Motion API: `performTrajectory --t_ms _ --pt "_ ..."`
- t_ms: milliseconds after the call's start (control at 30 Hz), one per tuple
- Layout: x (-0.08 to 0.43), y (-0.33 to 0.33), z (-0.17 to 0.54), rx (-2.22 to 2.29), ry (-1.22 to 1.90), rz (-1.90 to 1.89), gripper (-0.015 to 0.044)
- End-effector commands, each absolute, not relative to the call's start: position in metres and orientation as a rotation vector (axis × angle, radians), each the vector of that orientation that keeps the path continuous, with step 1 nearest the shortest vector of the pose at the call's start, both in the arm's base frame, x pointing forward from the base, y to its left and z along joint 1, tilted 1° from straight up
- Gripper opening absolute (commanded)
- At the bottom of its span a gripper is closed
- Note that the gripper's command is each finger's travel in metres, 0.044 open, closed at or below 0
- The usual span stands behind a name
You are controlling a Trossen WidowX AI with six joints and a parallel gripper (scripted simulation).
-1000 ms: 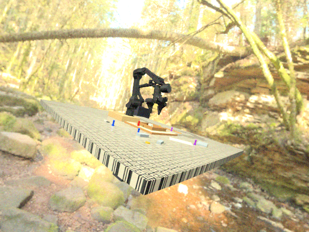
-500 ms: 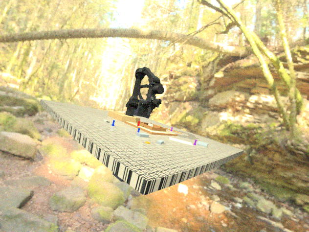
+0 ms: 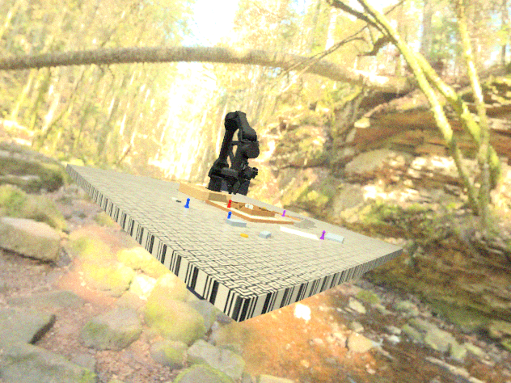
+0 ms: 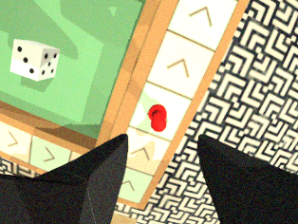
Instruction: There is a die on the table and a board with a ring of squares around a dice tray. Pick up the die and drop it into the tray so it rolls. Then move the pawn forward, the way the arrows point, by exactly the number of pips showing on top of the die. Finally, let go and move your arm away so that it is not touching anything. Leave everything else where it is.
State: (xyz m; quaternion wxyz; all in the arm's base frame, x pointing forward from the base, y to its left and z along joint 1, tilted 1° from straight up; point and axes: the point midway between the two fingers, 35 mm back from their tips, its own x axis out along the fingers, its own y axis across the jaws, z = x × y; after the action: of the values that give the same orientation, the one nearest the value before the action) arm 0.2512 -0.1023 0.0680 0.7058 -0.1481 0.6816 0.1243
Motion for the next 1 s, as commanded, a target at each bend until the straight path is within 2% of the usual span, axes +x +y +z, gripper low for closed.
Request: performTrajectory --t_ms 0,967 --pt "0.249 -0.102 0.060 -0.330 1.526 0.286 0.0200" --pt "0.251 -0.103 0.018 -0.329 1.526 0.286 0.0200"
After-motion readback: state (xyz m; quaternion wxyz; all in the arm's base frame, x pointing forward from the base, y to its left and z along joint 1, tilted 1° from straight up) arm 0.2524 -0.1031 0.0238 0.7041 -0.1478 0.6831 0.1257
